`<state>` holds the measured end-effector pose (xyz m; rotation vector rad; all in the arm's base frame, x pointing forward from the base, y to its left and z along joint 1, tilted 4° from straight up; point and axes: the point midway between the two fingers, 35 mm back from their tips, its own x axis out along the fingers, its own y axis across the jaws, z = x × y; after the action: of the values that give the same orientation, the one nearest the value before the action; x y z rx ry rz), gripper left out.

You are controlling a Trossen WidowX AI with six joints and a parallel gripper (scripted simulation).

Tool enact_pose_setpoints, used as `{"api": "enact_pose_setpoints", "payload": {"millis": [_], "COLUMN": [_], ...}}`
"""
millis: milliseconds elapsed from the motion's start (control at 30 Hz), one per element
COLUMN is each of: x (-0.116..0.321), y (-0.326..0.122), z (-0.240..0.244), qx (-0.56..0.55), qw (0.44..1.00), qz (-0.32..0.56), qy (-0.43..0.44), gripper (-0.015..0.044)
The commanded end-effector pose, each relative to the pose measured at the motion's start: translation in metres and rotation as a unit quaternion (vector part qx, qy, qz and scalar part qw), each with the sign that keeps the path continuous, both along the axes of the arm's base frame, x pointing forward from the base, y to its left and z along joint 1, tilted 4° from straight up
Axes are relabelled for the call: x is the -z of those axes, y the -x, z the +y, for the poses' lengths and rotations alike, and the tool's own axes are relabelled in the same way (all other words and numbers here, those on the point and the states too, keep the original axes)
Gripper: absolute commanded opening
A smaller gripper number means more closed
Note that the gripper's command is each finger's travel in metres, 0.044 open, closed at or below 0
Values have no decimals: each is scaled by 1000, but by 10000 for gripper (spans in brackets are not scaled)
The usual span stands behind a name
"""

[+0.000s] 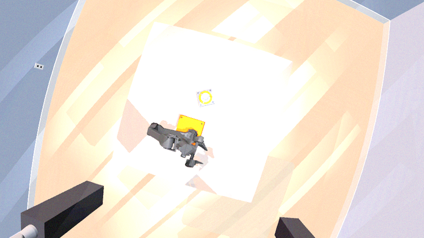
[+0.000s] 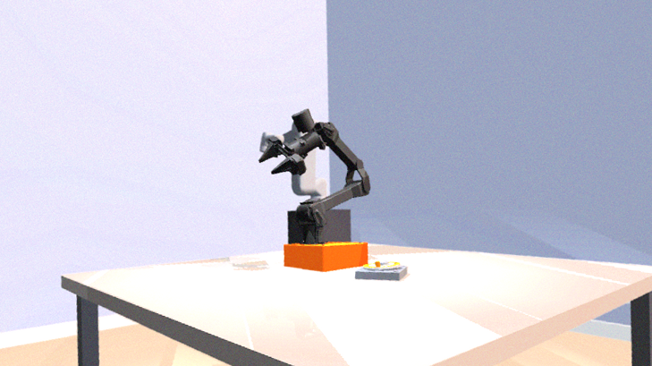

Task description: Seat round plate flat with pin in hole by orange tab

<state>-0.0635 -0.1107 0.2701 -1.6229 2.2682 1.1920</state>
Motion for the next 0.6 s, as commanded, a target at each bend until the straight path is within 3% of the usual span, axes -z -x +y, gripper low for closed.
{"api": "enact_pose_setpoints", "payload": {"millis": [0, 100, 233, 300, 467, 500, 567], "x": [0, 2, 11, 14, 37, 43, 47], "y": [-1, -17, -56, -63, -126, -140, -151], "z": [-2, -27, -65, -71, -102, -105, -107], "qx": [-8, -126, -330, -363, -582, -620, -645], "qw": [1000, 986, 904, 883, 680, 627, 591], "qz": [5, 76, 203, 224, 369, 396, 412], "qy": [-6, -81, -181, -194, -252, -256, -256], "gripper": [374, 295, 190, 137, 6, 0, 0]}}
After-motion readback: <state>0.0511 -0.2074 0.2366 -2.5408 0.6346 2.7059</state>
